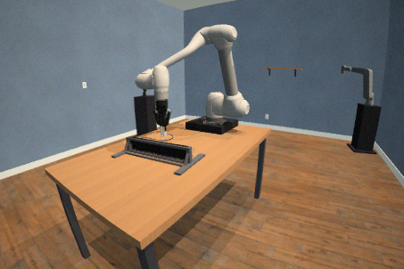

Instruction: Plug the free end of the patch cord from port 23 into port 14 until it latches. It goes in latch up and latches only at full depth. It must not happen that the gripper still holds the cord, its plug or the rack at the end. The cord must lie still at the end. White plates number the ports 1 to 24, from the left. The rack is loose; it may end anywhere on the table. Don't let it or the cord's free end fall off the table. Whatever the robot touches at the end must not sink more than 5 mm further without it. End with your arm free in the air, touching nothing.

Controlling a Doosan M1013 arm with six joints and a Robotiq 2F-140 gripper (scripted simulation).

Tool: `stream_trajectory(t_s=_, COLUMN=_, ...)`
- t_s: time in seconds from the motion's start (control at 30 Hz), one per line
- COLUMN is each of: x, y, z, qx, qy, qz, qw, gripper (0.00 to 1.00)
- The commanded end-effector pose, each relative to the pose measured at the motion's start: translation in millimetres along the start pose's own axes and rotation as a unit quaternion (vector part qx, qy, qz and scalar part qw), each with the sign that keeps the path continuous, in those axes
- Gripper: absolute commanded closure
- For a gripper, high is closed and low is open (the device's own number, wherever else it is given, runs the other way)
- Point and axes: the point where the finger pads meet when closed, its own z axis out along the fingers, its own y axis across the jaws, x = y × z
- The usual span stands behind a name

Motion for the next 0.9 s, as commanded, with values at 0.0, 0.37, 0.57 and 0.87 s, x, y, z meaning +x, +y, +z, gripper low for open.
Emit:
stream_trajectory(t_s=0.0, x=3.1, y=4.4, z=-1.0, qx=0.000, qy=0.000, qz=0.014, qw=1.000, gripper=1.00)
stream_trajectory(t_s=0.37, x=6.4, y=9.2, z=-1.9, qx=0.000, qy=0.000, qz=0.030, qw=1.000, gripper=1.00)
stream_trajectory(t_s=0.57, x=6.5, y=9.4, z=-1.9, qx=0.000, qy=0.000, qz=0.031, qw=1.000, gripper=1.00)
stream_trajectory(t_s=0.87, x=6.5, y=9.4, z=-1.9, qx=0.000, qy=0.000, qz=0.031, qw=1.000, gripper=1.00)
